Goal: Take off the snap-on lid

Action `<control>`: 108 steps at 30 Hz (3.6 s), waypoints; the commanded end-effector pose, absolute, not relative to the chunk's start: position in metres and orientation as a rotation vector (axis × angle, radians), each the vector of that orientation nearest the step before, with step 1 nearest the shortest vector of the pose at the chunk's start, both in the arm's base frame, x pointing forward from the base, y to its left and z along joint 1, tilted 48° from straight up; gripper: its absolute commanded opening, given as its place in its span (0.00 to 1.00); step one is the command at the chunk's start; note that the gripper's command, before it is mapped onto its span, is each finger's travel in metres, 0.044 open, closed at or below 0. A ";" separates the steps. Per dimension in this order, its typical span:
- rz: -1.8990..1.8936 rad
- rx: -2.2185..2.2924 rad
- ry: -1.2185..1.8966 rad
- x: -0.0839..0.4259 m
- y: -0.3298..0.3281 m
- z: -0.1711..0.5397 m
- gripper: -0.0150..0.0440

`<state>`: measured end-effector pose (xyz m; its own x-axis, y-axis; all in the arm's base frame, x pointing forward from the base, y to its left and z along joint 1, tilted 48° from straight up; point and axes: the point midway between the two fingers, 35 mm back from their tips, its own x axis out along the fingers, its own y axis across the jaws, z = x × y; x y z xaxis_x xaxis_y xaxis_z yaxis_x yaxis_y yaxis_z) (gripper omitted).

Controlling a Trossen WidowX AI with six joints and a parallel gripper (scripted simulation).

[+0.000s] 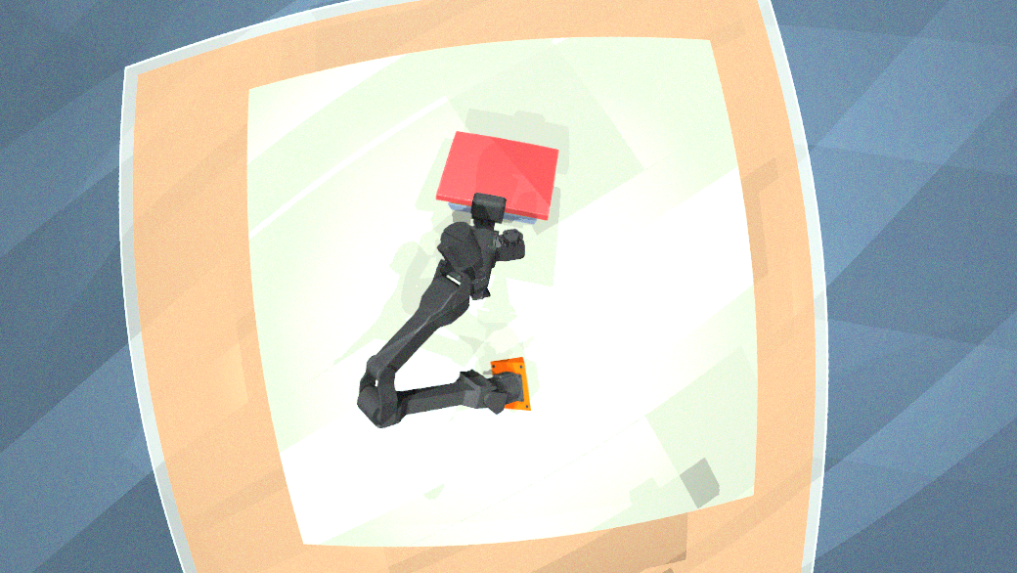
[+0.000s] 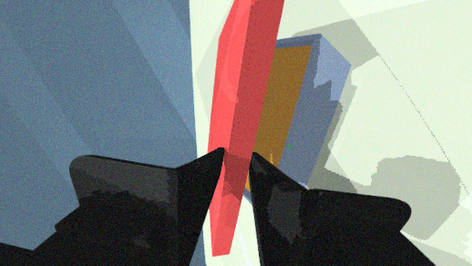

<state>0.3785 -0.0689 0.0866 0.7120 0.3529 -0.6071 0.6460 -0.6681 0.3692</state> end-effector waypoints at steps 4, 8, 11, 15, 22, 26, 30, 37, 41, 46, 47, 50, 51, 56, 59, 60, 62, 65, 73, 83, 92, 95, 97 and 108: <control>-0.667 2.339 0.761 0.385 -0.077 0.090 0.25; -0.667 2.339 0.761 0.388 -0.082 0.093 0.25; -0.667 2.339 0.761 0.391 -0.085 0.095 0.25; -0.667 2.339 0.761 0.395 -0.089 0.098 0.25; -0.667 2.338 0.761 0.403 -0.097 0.102 0.25; -0.667 2.338 0.760 0.406 -0.102 0.105 0.25; -0.667 2.338 0.760 0.407 -0.106 0.108 0.25; -0.667 2.338 0.760 0.409 -0.113 0.114 0.25; -0.667 2.338 0.760 0.409 -0.116 0.117 0.25; -0.668 2.338 0.760 0.410 -0.121 0.122 0.25; -0.668 2.338 0.760 0.410 -0.122 0.123 0.25; -0.668 2.337 0.760 0.410 -0.125 0.125 0.25; -0.668 2.337 0.760 0.410 -0.126 0.126 0.25; -0.668 2.337 0.760 0.410 -0.131 0.130 0.25; -0.668 2.337 0.760 0.410 -0.134 0.133 0.25; -0.668 2.337 0.760 0.410 -0.135 0.134 0.25; -0.668 2.337 0.760 0.410 -0.137 0.136 0.25; -0.668 2.337 0.760 0.409 -0.136 0.133 0.25; -0.669 2.337 0.760 0.401 -0.144 0.119 0.25; -0.669 2.336 0.760 0.394 -0.157 0.106 0.25; -0.669 2.335 0.759 0.387 -0.168 0.094 0.25; -0.669 2.335 0.759 0.384 -0.172 0.090 0.25; -0.669 2.335 0.759 0.383 -0.175 0.087 0.25; -0.670 2.334 0.759 0.374 -0.189 0.073 0.25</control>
<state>0.3763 -0.1836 0.0780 0.7091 0.3508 -0.6117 0.6491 -0.6636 0.3718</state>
